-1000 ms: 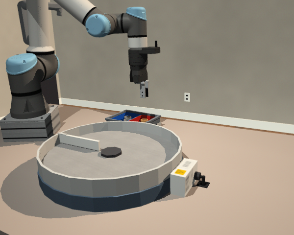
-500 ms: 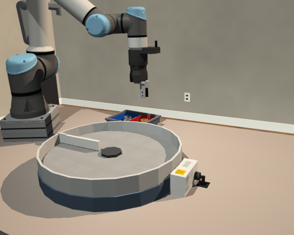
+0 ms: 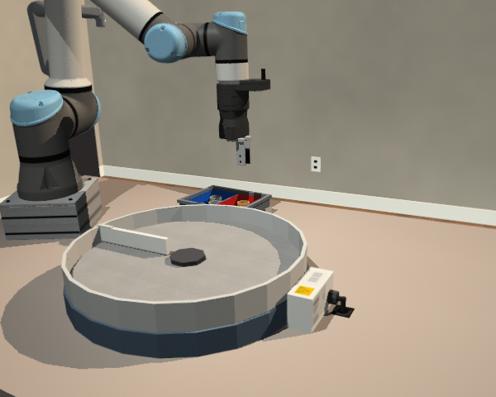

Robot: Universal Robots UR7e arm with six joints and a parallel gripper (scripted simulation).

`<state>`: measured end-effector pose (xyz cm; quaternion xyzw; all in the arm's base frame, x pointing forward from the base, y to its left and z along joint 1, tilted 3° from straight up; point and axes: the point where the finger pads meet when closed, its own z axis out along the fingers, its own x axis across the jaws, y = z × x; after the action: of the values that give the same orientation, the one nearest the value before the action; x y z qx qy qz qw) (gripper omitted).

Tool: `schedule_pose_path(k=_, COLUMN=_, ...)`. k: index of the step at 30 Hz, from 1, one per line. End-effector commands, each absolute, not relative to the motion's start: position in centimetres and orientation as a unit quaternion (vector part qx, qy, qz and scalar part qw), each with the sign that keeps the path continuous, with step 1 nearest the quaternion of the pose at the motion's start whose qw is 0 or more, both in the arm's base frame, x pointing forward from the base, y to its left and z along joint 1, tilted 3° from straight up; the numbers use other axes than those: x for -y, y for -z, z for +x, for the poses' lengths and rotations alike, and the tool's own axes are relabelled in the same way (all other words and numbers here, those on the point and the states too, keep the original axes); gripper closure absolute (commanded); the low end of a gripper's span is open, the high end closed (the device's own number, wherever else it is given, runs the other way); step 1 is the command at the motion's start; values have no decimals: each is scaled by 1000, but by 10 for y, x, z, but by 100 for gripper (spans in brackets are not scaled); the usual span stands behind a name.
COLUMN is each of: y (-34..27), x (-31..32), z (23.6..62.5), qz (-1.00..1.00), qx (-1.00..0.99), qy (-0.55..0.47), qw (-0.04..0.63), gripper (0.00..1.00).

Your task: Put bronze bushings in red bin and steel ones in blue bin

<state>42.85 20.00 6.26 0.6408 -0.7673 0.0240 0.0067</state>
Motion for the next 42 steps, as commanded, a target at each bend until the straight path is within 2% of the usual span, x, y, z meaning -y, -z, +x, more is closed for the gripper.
schedule_pose_path(k=1, y=-63, x=-200, z=429, qz=641, qx=767, qy=-24, qw=6, gripper=58)
schedule_pose_path(k=14, y=-63, x=-200, z=429, qz=641, qx=767, qy=-24, qw=6, gripper=58)
schedule_pose_path(k=15, y=-63, x=-200, z=429, qz=641, qx=767, qy=-24, qw=6, gripper=0)
schedule_pose_path(k=42, y=-66, x=-199, z=423, qz=641, qx=767, qy=-24, qw=6, gripper=0)
